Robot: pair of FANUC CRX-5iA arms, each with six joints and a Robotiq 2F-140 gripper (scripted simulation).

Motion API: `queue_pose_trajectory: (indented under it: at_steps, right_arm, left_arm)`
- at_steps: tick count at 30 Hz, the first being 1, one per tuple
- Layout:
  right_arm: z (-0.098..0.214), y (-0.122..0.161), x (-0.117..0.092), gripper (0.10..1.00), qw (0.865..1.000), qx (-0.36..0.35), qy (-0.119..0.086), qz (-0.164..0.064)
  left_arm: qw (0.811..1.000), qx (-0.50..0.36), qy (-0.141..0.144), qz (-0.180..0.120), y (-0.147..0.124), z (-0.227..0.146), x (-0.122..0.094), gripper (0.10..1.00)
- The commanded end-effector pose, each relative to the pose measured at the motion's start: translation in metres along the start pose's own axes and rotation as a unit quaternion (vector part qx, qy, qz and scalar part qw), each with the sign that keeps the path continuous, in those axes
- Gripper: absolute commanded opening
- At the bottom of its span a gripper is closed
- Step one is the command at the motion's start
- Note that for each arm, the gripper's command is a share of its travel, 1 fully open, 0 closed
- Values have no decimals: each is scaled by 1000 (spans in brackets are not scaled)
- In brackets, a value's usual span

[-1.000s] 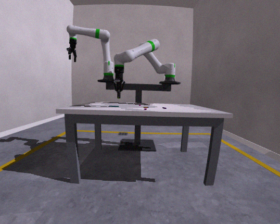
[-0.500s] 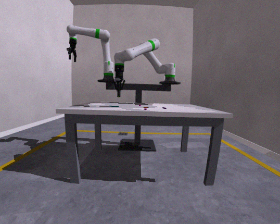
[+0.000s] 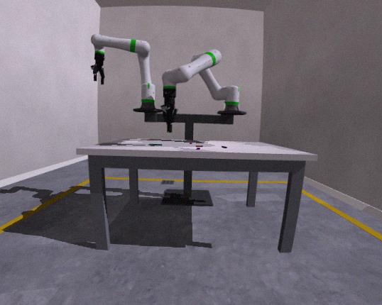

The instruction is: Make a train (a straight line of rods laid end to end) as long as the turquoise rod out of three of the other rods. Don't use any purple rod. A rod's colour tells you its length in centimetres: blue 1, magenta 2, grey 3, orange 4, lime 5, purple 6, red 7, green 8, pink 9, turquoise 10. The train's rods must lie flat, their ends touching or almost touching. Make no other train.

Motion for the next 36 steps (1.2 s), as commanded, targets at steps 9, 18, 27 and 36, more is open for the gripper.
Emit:
queue_pose_trajectory:
  at_steps: [9,18,27,36]
  right_arm:
    - [0,0,-1,1000,1000,0,0,1]
    - [0,0,-1,1000,1000,0,0,1]
    - [0,0,-1,1000,1000,0,0,1]
    - [0,0,-1,1000,1000,0,0,1]
  left_arm:
    - [979,205,-8,9,-39,-55,0,124]
    - [937,349,-6,10,-75,-90,2,124]
    - [889,458,-5,10,-107,-114,3,124]
    - [884,468,-5,10,-110,-116,3,124]
Point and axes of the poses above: on each arm, the point where the finger pads meet when closed, its own x axis out along the fingers, its own z axis across the jaws, y = z × x, the point moved 1 cm from there along -x, back along the fingers, and after that the axes turned 14 degrees about x, right-handed, at the moved point
